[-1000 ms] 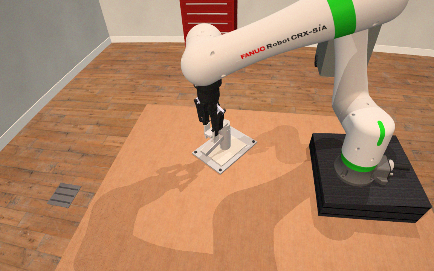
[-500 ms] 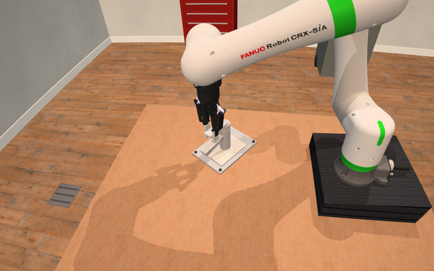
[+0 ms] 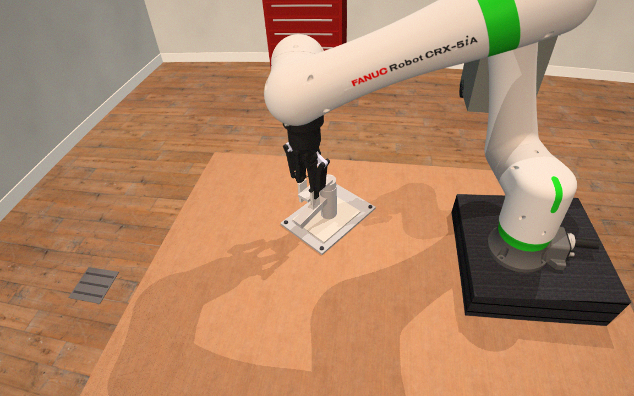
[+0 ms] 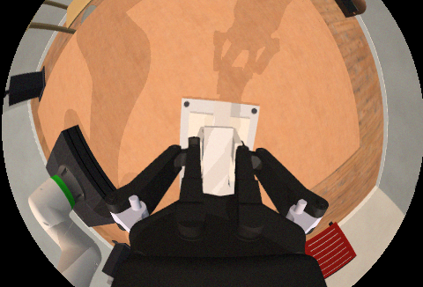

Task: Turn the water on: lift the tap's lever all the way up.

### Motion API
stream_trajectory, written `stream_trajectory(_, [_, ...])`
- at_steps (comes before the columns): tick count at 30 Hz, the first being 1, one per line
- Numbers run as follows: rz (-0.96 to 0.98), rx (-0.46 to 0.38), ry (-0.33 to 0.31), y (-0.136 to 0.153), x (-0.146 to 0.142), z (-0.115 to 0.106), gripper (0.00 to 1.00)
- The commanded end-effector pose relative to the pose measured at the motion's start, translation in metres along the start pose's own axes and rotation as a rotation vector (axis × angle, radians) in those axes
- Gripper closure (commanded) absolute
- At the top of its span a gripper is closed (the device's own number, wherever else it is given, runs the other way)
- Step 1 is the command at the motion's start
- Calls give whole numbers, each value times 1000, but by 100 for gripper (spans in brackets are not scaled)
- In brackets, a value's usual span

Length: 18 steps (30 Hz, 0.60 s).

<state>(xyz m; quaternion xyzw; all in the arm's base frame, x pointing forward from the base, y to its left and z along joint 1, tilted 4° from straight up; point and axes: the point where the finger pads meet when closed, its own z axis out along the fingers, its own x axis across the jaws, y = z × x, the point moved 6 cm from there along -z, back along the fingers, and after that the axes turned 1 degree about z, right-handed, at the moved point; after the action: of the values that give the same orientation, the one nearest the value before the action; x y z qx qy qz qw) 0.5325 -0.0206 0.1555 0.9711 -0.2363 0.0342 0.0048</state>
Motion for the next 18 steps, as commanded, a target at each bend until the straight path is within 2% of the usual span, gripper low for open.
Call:
stream_trajectory(1, [0, 0, 0, 0, 0, 0, 100])
stream_trajectory(18, [0, 0, 0, 1, 0, -4, 100])
